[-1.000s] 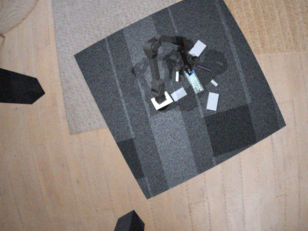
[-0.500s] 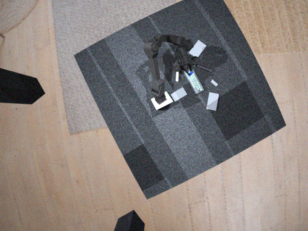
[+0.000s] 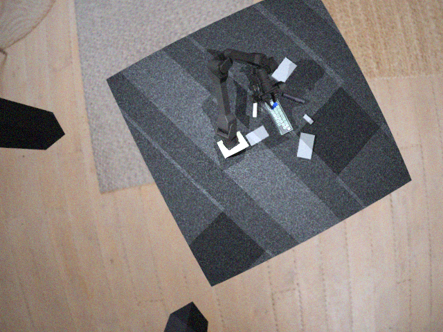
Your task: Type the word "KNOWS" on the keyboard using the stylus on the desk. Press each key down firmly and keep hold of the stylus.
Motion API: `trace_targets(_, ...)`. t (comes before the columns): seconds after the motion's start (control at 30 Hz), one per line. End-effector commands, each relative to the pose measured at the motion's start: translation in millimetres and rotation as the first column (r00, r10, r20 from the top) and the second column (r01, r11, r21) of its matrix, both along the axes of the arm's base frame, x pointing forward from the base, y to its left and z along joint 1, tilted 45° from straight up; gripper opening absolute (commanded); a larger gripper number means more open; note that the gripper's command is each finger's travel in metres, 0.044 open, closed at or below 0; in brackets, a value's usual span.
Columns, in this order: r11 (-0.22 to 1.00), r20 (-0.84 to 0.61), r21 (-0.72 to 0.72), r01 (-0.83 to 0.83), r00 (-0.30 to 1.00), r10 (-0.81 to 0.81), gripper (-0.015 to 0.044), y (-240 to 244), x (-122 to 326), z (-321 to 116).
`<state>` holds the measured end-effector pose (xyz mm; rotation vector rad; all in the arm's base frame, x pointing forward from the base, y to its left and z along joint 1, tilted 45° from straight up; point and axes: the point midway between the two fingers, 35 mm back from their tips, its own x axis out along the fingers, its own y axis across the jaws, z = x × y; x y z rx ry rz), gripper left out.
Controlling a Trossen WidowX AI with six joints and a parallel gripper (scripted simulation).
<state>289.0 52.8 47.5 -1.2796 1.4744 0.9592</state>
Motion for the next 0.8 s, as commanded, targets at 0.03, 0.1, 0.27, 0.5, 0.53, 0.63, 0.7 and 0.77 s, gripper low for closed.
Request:
trace_targets(0.03, 1.000, 0.000, 0.004, 0.004, 1.000, -0.004, 0.0081, 0.1, -0.1, -0.4)
trace_targets(0.1, 1.000, 0.000, 0.004, 0.004, 1.000, -0.004, 0.0081, 0.1, -0.1, -0.4)
trace_targets(0.27, 1.000, 0.000, 0.004, 0.004, 1.000, -0.004, 0.0081, -0.7, -0.2, 0.5)
trace_targets(0.5, 1.000, 0.000, 0.002, 0.004, 1.000, -0.004, 0.0081, -22.4, -3.6, 22.5)
trace_targets(0.53, 1.000, 0.000, 0.002, 0.004, 1.000, -0.004, 0.0081, -24.9, -4.3, 25.0)
trace_targets(0.63, 1.000, 0.000, 0.002, 0.004, 1.000, -0.004, 0.0081, -25.7, -4.5, 25.8)
trace_targets(0.7, 1.000, -0.001, 0.004, 0.012, 1.000, -0.012, 0.0085, -24.6, -4.4, 23.1)
trace_targets(0.77, 1.000, -0.001, 0.004, 0.012, 1.000, -0.012, 0.0071, -24.6, -4.4, 23.1)
